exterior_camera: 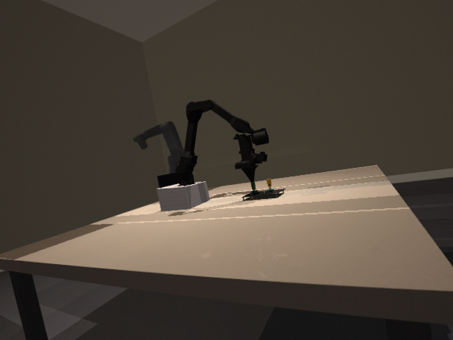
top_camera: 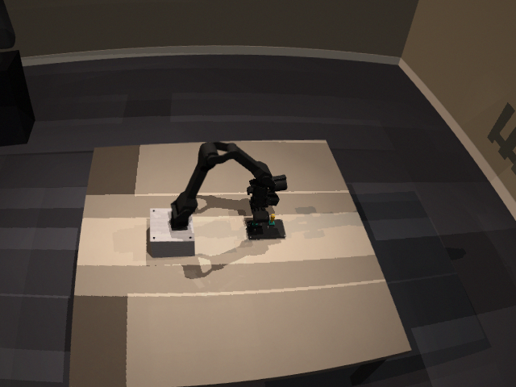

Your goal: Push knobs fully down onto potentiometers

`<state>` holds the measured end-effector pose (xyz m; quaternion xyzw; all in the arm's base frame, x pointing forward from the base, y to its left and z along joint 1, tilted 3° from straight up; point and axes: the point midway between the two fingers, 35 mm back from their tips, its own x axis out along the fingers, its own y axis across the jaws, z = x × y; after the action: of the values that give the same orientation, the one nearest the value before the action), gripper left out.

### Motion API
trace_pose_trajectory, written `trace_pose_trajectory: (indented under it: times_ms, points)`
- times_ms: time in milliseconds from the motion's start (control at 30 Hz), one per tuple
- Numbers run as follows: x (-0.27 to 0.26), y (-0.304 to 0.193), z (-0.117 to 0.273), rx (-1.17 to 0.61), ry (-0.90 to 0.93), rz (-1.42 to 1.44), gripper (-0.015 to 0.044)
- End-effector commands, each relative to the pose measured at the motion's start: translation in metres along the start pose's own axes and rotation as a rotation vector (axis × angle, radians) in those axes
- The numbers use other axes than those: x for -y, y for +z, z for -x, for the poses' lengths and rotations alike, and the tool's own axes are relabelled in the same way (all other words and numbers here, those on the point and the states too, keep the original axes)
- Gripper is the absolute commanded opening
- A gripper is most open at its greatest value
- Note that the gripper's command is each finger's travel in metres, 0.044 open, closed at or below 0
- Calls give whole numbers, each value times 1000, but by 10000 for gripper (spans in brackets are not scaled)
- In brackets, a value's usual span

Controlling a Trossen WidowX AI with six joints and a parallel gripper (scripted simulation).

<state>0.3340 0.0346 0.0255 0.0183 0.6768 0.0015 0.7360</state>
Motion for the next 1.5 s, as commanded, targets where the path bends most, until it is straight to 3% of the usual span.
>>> trace_pose_trajectory:
  times_ms: [0, 533, 800, 1067, 1467]
  points:
    - [1, 1, -1, 3, -4, -6, 0]
    - [0, 1, 16, 3, -4, -6, 0]
    - [0, -1, 10, -6, -1, 0, 210]
    - [-1, 13, 24, 78, -30, 141, 0]
    - [-1, 23, 29, 63, -40, 549, 0]
